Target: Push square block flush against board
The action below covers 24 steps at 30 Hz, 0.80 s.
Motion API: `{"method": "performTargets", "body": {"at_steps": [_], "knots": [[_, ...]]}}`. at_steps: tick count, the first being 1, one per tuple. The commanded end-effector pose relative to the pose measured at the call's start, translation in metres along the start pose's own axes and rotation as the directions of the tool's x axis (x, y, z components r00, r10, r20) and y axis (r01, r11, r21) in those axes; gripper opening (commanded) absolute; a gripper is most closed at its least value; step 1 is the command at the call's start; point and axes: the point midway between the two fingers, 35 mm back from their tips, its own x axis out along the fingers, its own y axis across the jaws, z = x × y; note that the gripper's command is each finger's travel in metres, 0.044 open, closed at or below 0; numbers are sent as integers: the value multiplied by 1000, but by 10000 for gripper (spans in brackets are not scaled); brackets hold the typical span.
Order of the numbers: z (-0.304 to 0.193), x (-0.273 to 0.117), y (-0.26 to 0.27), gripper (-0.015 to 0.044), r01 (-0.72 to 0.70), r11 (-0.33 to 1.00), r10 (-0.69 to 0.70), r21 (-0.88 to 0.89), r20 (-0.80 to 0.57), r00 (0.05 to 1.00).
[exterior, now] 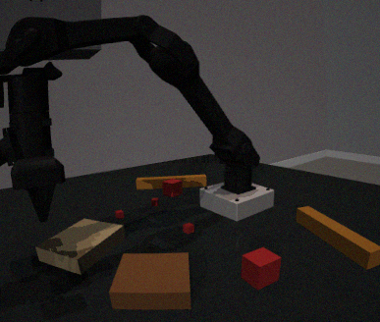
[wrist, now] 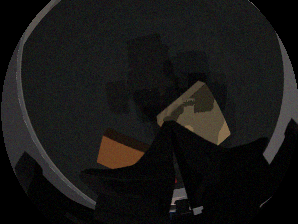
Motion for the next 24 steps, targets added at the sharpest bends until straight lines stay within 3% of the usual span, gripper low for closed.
{"method": "performTargets", "body": {"at_steps": [1,12,24], "knots": [[-6,8,24,0,1,987,-2,-158,-7,1000],[-21,22,80,0,-7,862,3,-506,-9,1000],[-47,36,139,0,-15,593,10,-805,-12,1000]]}}
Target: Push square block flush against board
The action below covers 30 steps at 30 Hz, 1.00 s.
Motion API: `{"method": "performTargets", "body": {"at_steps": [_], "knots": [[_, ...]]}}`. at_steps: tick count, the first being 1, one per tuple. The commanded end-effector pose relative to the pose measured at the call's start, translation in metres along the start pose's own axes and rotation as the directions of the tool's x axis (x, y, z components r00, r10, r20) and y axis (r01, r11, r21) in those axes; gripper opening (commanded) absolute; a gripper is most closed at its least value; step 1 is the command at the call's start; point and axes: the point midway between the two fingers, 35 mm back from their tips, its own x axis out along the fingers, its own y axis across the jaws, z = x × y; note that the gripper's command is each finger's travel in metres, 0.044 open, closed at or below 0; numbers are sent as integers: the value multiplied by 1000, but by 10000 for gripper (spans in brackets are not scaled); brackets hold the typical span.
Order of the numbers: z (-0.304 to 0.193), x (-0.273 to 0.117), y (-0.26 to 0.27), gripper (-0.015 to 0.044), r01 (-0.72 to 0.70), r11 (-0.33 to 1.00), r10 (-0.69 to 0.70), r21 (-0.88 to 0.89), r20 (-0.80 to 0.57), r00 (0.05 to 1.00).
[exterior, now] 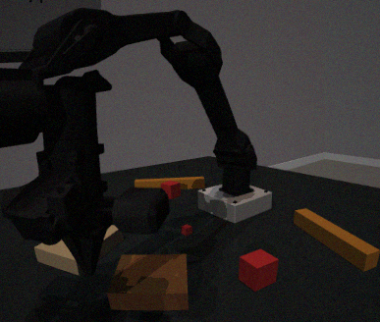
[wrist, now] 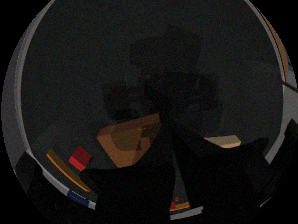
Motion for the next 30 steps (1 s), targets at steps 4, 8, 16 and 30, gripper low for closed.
{"method": "performTargets", "body": {"at_steps": [4,8,16,30], "knots": [[7,8,26,0,-3,985,2,-175,-7,1000],[7,8,26,0,-3,985,2,-175,-7,1000],[7,63,26,0,-3,985,2,-175,-7,1000],[-2,63,23,0,-3,985,2,-175,-7,1000]]}}
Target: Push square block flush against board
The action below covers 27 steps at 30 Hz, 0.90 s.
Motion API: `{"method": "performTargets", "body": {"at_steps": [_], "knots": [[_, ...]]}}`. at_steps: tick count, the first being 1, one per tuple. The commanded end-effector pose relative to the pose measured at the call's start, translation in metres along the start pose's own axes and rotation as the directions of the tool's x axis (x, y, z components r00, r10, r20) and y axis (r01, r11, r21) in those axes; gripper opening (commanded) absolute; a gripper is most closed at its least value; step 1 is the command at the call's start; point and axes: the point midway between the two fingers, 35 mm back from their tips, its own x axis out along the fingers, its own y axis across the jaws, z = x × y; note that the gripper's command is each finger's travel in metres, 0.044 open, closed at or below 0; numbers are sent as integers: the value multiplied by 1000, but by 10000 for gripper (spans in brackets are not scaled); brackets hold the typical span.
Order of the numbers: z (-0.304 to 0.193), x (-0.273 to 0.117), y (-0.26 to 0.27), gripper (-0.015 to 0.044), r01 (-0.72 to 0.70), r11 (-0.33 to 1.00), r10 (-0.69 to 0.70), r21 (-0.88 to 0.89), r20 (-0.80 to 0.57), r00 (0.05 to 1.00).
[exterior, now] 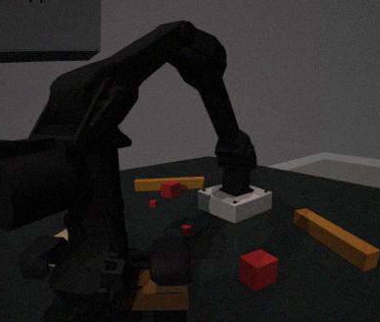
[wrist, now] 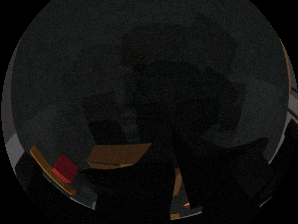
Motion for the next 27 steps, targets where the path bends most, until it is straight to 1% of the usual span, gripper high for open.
{"method": "performTargets", "body": {"at_steps": [1,27], "knots": [[-7,2,0,0,-2,1000,2,-4,-8,1000],[-35,2,-2,0,-2,1000,2,-4,-11,1000]]}}
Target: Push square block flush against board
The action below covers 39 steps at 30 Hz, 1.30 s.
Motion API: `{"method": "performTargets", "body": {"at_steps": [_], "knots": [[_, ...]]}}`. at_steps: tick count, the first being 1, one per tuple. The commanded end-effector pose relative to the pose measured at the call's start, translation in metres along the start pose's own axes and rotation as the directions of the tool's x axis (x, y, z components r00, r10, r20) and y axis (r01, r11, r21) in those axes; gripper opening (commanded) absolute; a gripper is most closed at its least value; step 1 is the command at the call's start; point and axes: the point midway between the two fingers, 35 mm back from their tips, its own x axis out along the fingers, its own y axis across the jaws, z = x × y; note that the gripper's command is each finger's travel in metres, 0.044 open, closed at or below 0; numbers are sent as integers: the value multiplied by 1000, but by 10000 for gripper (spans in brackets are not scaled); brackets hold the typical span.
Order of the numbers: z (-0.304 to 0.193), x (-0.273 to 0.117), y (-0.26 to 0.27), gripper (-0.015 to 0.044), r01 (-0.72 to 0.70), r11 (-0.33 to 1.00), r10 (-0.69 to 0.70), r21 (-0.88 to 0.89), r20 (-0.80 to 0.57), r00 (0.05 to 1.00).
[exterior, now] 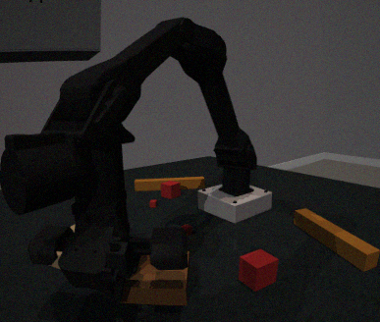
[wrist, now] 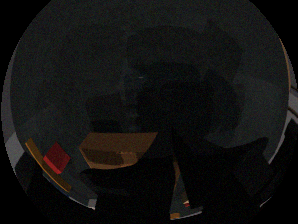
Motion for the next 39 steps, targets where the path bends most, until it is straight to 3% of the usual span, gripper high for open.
{"method": "performTargets", "body": {"at_steps": [1,39], "knots": [[-9,3,1,0,-5,1000,5,-4,-11,1000],[-51,2,4,0,-5,1000,5,-4,-15,1000]]}}
